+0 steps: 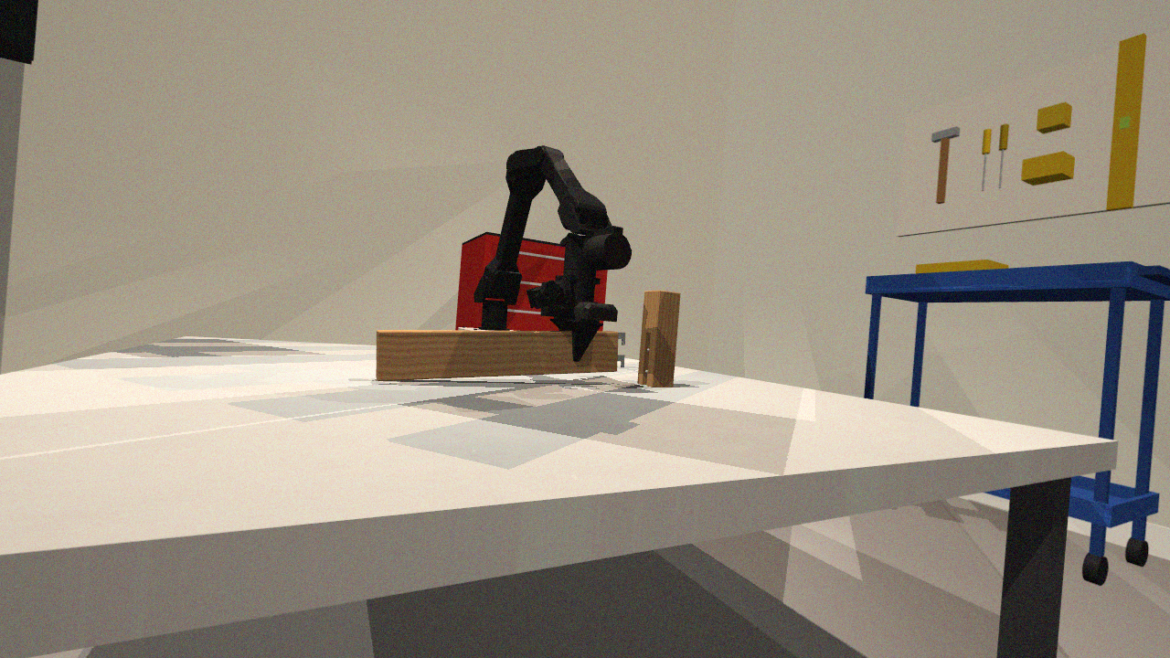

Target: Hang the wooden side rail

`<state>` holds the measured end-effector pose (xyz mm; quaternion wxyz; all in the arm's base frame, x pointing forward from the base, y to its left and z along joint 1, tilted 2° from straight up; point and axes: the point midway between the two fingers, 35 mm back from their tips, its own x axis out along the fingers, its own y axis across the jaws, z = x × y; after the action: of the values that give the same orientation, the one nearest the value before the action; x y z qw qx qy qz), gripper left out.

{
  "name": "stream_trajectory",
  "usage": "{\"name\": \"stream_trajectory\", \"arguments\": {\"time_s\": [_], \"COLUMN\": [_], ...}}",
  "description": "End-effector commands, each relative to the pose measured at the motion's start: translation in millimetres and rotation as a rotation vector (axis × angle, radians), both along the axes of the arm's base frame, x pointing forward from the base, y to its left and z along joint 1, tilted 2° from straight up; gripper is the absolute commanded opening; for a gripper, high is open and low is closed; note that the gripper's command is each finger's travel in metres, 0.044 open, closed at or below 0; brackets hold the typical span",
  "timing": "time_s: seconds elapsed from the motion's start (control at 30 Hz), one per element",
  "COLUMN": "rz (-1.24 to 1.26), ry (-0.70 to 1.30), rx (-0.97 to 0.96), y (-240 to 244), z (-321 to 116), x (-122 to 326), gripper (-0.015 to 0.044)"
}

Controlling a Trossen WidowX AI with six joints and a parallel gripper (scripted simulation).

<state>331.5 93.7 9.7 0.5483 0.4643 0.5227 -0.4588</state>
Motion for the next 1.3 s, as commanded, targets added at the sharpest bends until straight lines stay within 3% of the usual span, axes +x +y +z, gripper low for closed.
{"name": "stream_trajectory", "arguments": {"time_s": [0.0, 1.27], "rz": [-0.002, -0.002], "ry": [-0.012, -0.012], "rx": [0.0, 0.001], "y": [1.7, 5.9], "z": [2.2, 2.0], "x": [3.7, 2.8], "gripper": [0.0, 0.0]}}
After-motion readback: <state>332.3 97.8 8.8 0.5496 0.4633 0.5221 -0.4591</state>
